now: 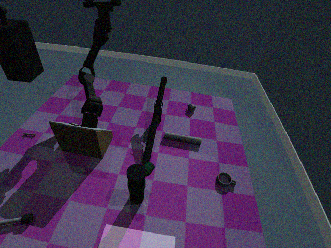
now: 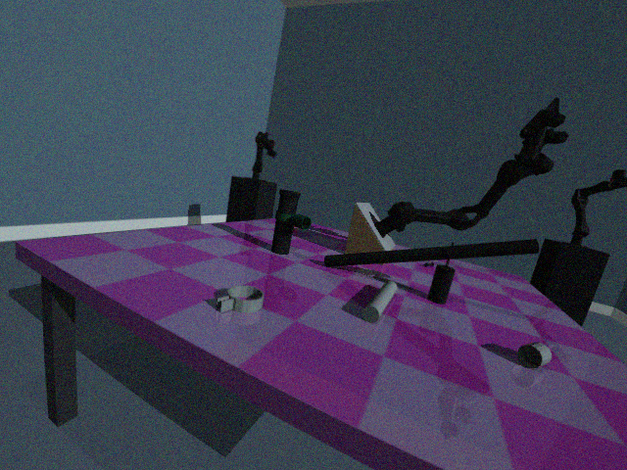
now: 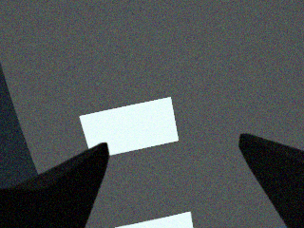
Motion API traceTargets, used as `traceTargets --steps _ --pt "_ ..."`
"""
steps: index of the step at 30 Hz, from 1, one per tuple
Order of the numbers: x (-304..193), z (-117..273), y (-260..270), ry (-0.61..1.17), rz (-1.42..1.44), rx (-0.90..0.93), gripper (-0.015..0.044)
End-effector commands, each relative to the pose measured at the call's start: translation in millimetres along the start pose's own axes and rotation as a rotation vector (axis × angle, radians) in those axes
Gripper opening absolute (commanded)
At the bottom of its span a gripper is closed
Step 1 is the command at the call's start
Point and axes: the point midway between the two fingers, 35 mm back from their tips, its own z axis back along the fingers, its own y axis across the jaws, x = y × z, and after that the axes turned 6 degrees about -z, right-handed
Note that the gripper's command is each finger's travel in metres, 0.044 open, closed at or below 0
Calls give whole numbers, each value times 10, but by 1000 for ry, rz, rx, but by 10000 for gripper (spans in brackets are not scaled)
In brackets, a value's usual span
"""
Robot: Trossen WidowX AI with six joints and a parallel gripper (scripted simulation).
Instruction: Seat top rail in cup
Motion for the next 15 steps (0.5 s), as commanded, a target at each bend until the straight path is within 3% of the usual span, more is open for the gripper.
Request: traceTargets --steps 1,8,15 --pt "-468 -100 486 88 82 148 440" --pt "-1394 -48 1290 269 192 436 440" --pt "-2341 297 1927 476 254 722 440"
